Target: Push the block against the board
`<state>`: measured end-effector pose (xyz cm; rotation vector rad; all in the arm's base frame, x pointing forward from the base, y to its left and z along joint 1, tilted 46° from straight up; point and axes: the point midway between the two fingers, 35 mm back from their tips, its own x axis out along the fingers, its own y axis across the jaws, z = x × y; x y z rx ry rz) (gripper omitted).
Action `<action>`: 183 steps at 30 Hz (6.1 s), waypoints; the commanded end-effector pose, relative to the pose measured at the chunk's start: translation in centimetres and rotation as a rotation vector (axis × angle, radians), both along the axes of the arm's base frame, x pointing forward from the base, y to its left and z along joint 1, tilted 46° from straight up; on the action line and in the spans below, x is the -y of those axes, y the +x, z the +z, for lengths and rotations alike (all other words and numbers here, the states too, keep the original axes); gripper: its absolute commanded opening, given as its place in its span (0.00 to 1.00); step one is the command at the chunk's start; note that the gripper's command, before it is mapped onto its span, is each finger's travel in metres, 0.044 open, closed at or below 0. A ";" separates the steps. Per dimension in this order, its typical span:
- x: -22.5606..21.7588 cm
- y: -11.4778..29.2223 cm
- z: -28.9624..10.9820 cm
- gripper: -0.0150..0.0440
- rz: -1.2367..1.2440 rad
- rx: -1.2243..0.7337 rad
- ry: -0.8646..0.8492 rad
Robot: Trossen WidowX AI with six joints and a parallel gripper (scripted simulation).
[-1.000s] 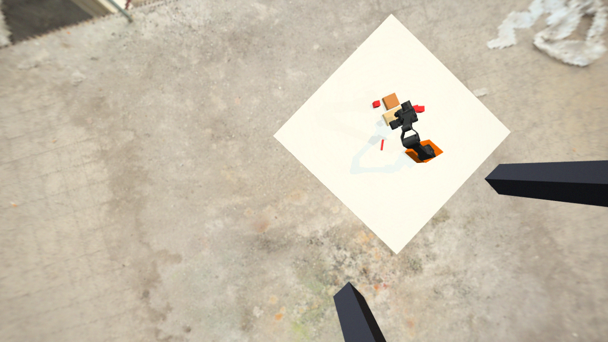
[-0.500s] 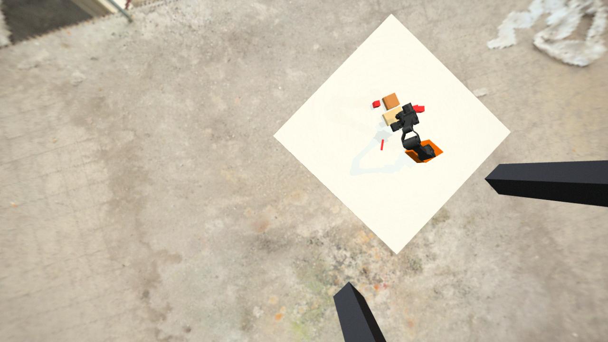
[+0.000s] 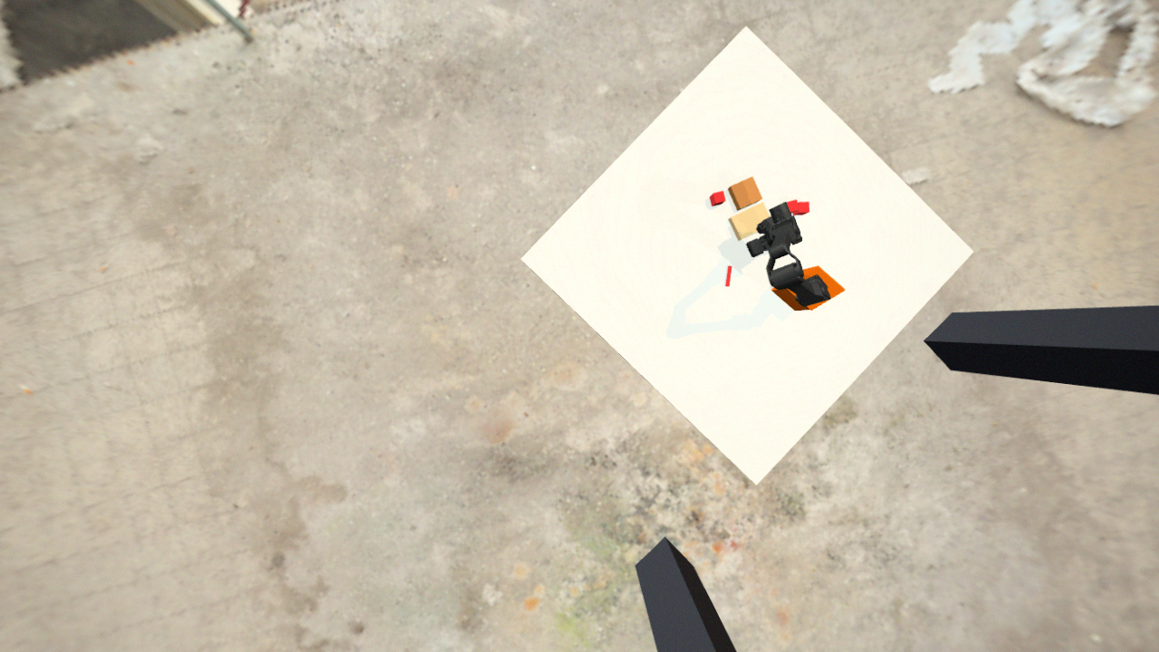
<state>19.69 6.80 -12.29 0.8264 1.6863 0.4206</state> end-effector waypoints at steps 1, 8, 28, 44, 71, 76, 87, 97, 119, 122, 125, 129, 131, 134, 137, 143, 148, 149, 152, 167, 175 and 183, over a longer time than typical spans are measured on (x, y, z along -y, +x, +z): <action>-0.1 -0.6 0.2 0.25 0.003 0.002 0.002; 4.0 0.3 4.0 0.25 0.003 0.003 0.001; 2.2 1.3 -2.3 0.25 0.002 0.004 0.001; 2.5 3.0 -2.8 0.25 0.002 0.005 0.001; 2.7 4.3 -3.3 0.25 0.002 0.005 0.000; 2.6 3.5 -3.1 0.25 0.002 0.005 0.000; 2.4 1.8 -2.6 0.25 0.002 0.004 0.000; 2.3 1.0 -2.2 0.25 -0.003 0.002 0.002; 5.3 5.1 2.0 0.25 0.268 0.297 0.024; 5.0 6.0 2.3 0.25 0.342 0.370 0.032; 4.7 6.8 2.5 0.25 0.415 0.443 0.041; 4.2 7.9 2.9 0.25 0.513 0.541 0.053; 4.0 8.4 3.2 0.25 0.562 0.589 0.060; 3.6 9.2 3.5 0.25 0.636 0.663 0.070; 3.1 10.0 3.9 0.25 0.709 0.736 0.081; 2.1 11.5 4.7 0.25 0.856 0.883 0.104; 1.2 12.7 5.4 0.25 0.978 1.005 0.124; 1.0 13.0 5.5 0.25 1.002 1.030 0.128; 0.4 13.6 6.0 0.25 1.075 1.104 0.141; -3.3 15.1 5.3 0.25 1.255 1.291 0.174; -5.2 14.7 3.4 0.25 1.253 1.292 0.176; -4.5 14.7 2.7 0.25 1.254 1.291 0.175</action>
